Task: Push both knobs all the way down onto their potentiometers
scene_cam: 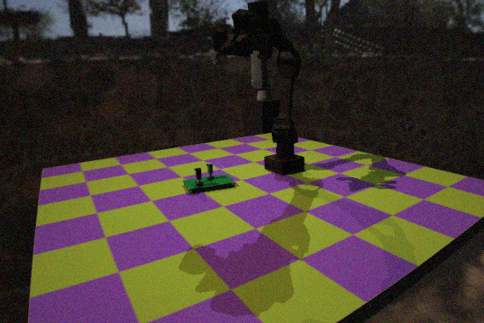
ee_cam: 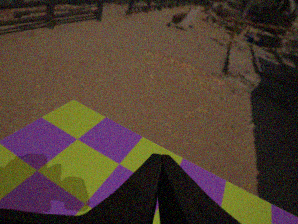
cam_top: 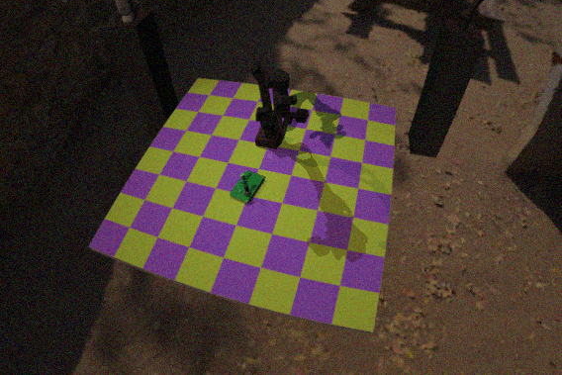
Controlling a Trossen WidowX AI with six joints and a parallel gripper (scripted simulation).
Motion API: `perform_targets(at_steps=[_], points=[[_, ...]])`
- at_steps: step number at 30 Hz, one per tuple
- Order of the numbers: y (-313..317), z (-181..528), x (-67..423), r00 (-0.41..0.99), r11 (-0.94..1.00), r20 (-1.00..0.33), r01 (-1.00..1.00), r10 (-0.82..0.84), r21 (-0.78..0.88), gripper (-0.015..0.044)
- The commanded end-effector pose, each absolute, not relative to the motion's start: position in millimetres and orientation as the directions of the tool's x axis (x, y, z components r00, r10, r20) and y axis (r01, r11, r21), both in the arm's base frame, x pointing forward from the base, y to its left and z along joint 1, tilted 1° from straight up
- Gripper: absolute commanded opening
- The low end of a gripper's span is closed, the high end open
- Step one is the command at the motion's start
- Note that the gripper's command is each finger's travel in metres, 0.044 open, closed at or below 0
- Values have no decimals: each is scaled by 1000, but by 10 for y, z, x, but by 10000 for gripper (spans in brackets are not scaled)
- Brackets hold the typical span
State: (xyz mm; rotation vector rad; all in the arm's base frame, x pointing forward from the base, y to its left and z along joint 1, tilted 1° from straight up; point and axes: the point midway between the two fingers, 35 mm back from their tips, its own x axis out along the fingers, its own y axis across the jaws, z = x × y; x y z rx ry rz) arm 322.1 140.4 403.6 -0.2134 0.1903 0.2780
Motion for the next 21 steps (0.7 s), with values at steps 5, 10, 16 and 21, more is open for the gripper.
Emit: perform_targets(at_steps=[5,10,16,21], points=[[1087,3332,3537,880,905,-454,-298,137,-305,0],[850,2961,3635,819,881,-568,-325,81,-343,0],[531,2524,3677,719,860,-695,-367,19,-355,0],[233,2161,3635,603,852,-797,-400,-33,-337,0]])
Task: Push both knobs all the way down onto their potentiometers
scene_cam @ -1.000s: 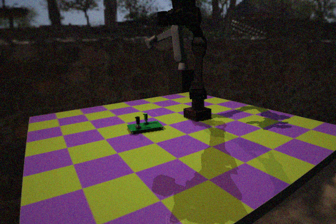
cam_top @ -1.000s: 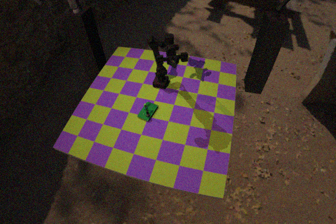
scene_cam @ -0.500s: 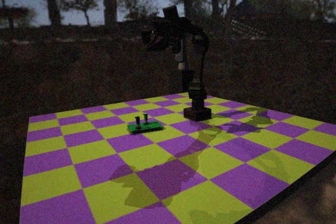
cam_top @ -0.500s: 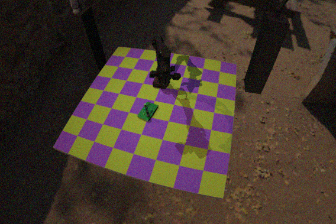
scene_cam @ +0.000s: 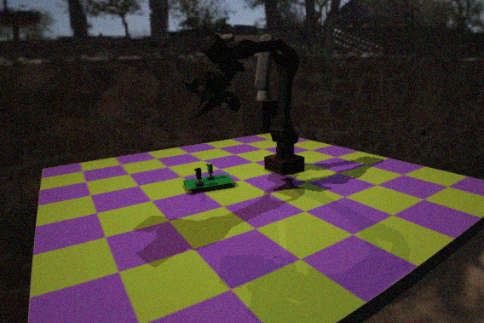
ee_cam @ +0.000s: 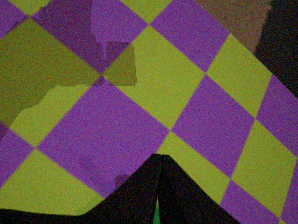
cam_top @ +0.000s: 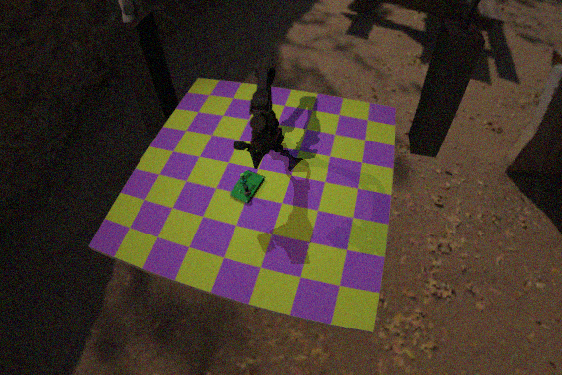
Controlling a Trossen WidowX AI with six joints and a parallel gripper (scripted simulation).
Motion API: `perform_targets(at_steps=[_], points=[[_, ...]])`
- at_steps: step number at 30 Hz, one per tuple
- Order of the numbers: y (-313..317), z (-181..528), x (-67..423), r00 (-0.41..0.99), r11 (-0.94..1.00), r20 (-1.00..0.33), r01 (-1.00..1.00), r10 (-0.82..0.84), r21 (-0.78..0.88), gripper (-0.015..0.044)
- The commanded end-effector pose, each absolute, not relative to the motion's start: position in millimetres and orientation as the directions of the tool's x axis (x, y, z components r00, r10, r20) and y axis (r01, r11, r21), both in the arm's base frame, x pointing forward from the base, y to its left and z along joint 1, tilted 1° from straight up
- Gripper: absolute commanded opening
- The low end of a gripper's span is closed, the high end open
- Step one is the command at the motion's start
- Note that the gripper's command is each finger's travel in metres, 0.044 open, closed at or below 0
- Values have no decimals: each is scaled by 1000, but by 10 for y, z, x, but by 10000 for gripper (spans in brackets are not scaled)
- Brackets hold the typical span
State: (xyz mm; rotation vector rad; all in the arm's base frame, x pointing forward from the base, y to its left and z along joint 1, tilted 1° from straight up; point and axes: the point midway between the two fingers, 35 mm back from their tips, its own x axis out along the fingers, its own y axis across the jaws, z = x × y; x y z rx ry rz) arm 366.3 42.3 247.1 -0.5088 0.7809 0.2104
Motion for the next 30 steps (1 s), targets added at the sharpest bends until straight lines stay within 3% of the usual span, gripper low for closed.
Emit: perform_targets(at_steps=[1,18,30], points=[[177,2094,3619,577,851,-816,-407,-41,-331,0],[-616,1165,3003,70,870,-997,-492,-12,-45,0],[-639,964,2981,50,871,-999,-491,-5,-29,0]])
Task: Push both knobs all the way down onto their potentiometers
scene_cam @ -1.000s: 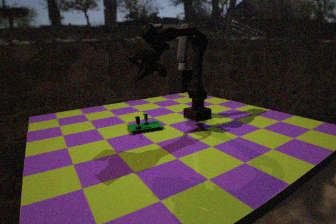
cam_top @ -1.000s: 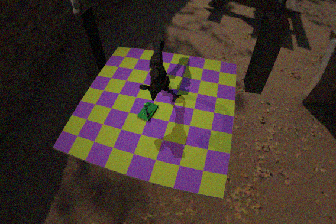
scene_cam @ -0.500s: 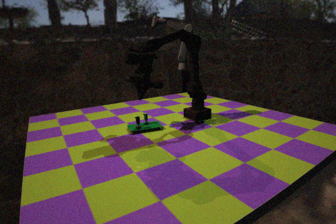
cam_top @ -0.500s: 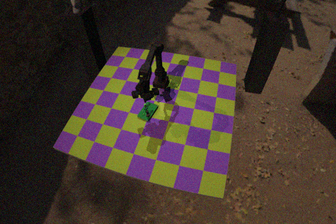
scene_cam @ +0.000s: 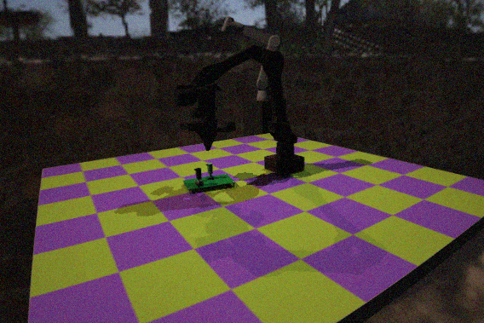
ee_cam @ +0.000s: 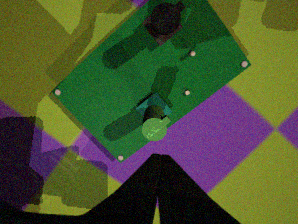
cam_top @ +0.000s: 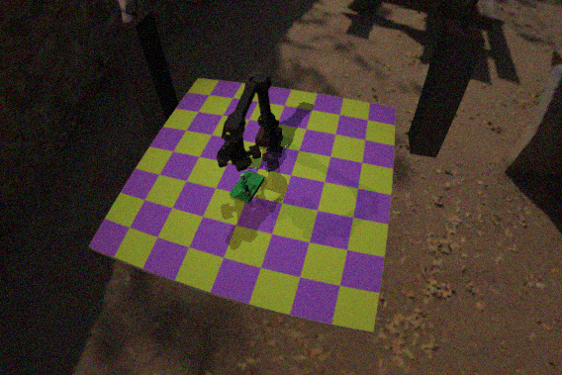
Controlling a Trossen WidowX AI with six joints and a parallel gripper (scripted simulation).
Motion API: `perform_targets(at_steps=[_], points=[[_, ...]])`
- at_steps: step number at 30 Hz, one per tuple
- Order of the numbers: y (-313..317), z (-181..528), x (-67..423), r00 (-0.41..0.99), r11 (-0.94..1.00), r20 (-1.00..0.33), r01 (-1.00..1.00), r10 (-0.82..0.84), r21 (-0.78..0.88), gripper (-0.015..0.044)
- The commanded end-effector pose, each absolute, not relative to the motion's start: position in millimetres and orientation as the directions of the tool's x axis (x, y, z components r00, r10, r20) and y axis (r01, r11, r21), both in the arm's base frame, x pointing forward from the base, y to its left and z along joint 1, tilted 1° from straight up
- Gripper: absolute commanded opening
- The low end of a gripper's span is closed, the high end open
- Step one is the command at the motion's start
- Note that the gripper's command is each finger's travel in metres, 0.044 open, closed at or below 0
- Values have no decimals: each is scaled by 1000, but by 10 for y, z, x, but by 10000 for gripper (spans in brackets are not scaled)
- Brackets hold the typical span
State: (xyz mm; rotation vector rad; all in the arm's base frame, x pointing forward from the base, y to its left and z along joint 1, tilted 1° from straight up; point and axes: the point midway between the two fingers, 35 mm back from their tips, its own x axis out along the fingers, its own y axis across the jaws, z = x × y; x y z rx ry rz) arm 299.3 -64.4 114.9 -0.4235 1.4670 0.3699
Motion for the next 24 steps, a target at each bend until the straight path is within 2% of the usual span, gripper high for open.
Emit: perform_targets(at_steps=[1,24], points=[[-639,939,2981,50,871,-999,-491,-5,-29,0],[-640,770,2991,50,871,-999,-491,-5,-29,0]])
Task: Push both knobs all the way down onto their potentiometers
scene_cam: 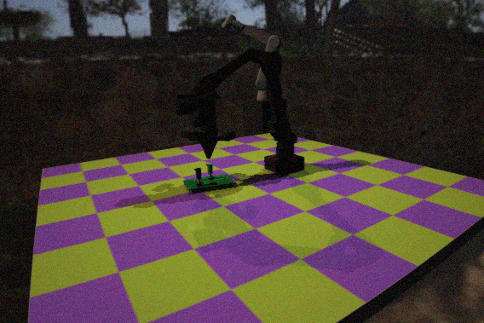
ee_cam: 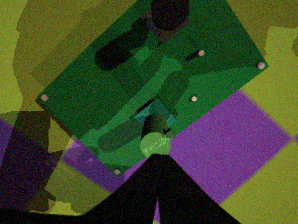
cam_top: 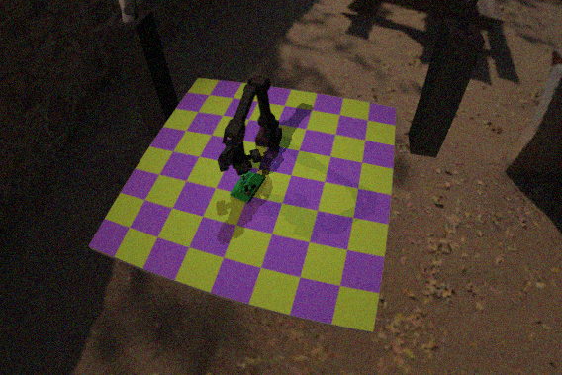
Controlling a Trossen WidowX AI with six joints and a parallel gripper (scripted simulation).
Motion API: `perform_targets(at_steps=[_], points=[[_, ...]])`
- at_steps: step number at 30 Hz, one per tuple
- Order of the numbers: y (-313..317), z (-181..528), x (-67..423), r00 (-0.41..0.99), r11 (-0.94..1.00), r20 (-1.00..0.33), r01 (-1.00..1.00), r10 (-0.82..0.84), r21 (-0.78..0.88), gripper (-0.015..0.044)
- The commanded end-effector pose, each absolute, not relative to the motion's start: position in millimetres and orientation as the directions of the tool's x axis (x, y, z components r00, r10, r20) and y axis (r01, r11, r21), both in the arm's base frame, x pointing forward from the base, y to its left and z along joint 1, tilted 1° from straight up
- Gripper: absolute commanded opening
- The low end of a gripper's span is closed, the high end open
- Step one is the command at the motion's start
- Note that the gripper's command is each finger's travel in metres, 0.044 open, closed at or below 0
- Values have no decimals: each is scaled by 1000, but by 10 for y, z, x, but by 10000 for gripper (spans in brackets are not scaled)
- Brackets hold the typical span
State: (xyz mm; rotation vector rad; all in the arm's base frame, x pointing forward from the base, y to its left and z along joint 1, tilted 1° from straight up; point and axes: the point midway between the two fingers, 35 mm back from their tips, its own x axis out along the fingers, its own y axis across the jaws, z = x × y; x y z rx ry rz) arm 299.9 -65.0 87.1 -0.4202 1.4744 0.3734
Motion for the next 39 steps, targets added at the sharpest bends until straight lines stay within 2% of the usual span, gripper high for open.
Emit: perform_targets(at_steps=[1,39], points=[[-640,754,2991,50,871,-999,-491,-5,-29,0],[-640,693,2993,50,871,-999,-491,-5,-29,0]])
